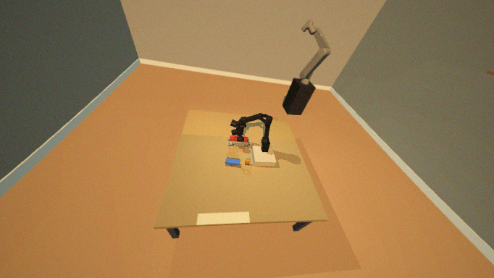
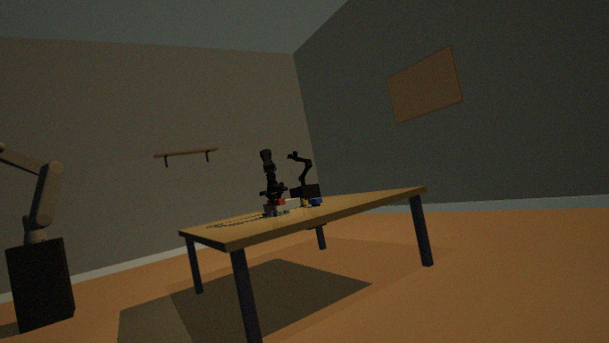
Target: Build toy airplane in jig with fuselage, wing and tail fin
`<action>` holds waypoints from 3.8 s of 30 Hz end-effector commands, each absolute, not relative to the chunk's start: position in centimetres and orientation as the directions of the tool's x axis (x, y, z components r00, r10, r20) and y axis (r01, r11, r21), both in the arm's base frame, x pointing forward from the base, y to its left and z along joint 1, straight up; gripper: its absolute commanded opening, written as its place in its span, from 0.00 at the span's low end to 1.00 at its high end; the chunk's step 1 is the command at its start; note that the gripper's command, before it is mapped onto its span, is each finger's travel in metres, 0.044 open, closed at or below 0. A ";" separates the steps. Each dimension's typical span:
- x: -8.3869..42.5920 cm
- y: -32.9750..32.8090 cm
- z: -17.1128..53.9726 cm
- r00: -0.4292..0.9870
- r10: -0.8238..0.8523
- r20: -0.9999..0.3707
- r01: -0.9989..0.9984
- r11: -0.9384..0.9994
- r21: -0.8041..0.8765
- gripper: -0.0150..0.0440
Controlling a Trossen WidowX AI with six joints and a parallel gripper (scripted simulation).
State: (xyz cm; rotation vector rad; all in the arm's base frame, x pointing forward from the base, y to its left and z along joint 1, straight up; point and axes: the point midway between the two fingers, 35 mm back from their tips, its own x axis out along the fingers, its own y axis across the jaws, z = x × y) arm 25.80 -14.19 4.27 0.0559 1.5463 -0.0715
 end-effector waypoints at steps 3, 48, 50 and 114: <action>25.8 -14.3 4.2 0.023 -0.015 -1.000 0.079 0.997 -0.013 0.59; 25.9 -14.4 0.4 0.023 -0.011 -1.000 0.082 0.997 -0.009 0.42; 25.9 -14.4 0.4 0.023 -0.011 -1.000 0.082 0.997 -0.009 0.33; 34.8 8.0 9.4 0.037 0.014 -0.999 0.200 0.980 0.022 1.00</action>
